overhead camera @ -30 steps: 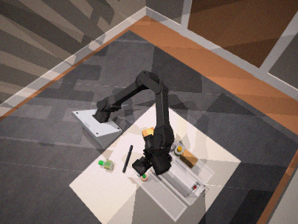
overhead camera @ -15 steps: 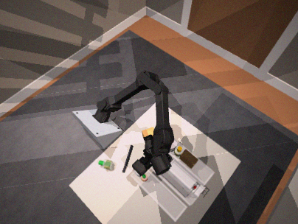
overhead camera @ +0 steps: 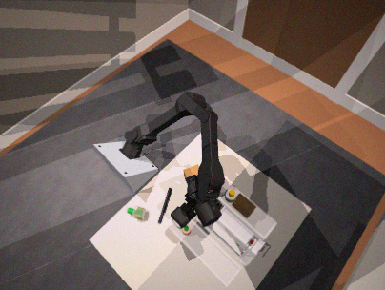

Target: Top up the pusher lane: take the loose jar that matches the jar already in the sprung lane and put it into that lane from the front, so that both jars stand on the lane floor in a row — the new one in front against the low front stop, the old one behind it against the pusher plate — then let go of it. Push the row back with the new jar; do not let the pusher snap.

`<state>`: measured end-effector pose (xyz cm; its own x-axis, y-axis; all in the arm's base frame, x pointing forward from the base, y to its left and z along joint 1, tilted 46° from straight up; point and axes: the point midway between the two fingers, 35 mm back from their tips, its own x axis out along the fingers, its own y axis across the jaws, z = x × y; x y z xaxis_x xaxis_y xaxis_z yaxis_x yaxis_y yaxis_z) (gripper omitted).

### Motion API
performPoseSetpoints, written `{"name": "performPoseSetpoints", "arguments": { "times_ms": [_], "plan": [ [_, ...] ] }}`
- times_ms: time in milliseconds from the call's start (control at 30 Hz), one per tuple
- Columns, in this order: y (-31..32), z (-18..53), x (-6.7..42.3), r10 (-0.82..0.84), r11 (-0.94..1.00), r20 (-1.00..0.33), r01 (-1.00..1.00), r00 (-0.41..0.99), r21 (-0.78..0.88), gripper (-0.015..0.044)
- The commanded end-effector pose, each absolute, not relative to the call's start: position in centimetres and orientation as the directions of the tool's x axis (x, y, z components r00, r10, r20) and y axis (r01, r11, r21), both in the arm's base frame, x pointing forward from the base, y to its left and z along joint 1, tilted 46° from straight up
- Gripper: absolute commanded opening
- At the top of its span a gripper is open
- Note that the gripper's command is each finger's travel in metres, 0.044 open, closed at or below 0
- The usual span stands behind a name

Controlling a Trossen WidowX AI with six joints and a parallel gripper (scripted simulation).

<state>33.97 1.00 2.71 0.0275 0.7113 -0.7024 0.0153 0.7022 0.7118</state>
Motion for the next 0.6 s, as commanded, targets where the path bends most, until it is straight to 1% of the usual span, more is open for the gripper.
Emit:
{"name": "performPoseSetpoints", "arguments": {
  "times_ms": [0,567],
  "plan": [
    [1.2,2.76,34.24,0.715,0.698,-0.698,0.008,0.039,0.716,0.0],
    [1.43,2.59,34.03,0.715,0.698,-0.698,0.008,0.039,0.716,0.0]
  ]
}}
